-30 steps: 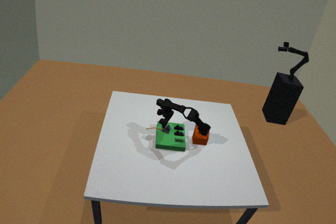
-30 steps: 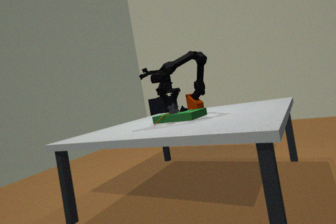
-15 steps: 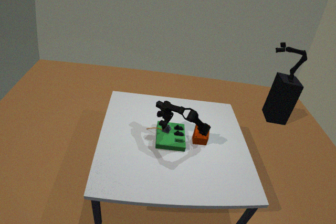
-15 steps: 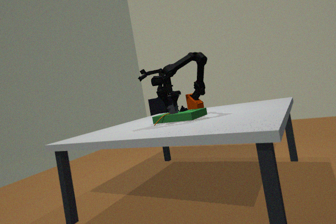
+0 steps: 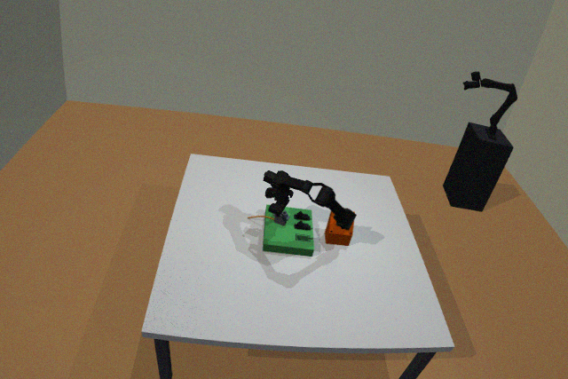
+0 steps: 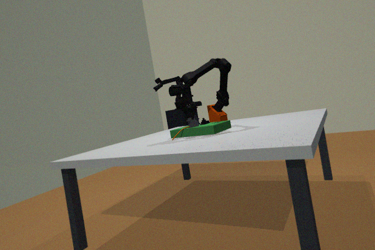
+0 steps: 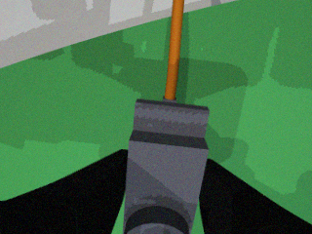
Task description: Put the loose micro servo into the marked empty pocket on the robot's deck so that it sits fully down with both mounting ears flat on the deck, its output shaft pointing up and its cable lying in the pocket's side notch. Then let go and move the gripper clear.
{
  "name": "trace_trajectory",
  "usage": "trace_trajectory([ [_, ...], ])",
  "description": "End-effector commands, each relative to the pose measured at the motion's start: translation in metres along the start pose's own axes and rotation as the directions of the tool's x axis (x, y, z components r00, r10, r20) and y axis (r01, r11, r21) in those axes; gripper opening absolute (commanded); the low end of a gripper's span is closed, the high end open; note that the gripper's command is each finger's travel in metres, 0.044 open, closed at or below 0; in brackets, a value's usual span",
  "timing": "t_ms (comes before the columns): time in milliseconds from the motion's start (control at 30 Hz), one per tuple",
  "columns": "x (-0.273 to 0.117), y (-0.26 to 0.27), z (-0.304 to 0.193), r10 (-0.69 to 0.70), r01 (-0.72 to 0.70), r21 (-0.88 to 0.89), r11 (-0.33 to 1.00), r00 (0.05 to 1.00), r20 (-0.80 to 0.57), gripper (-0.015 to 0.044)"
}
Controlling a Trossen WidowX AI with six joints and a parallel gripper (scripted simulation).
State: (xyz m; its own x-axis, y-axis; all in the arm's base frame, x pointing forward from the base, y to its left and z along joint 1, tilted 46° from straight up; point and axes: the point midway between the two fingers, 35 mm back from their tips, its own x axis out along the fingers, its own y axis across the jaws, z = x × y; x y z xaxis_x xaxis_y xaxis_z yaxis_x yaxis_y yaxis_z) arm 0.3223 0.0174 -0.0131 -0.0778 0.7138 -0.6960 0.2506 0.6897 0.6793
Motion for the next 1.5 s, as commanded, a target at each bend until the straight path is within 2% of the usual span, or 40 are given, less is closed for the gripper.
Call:
trace_trajectory([
  [0, -0.003, 0.0, 0.0, 0.002, -0.002, 0.003, 1.0, 1.0, 0.001, 0.0039],
  [67, -0.009, 0.0, 0.001, 0.001, -0.001, 0.003, 1.0, 1.0, 0.002, 0.0],
  [233, -0.03, 0.001, -0.005, 0.001, -0.001, 0.003, 1.0, 1.0, 0.001, 0.0],
  [900, -0.03, -0.007, -0.031, 0.001, -0.001, 0.004, 1.0, 1.0, 0.0, 0.0],
  [1467, -0.03, 0.079, -0.062, 0.004, -0.004, 0.005, 1.0, 1.0, -0.001, 0.0],
])
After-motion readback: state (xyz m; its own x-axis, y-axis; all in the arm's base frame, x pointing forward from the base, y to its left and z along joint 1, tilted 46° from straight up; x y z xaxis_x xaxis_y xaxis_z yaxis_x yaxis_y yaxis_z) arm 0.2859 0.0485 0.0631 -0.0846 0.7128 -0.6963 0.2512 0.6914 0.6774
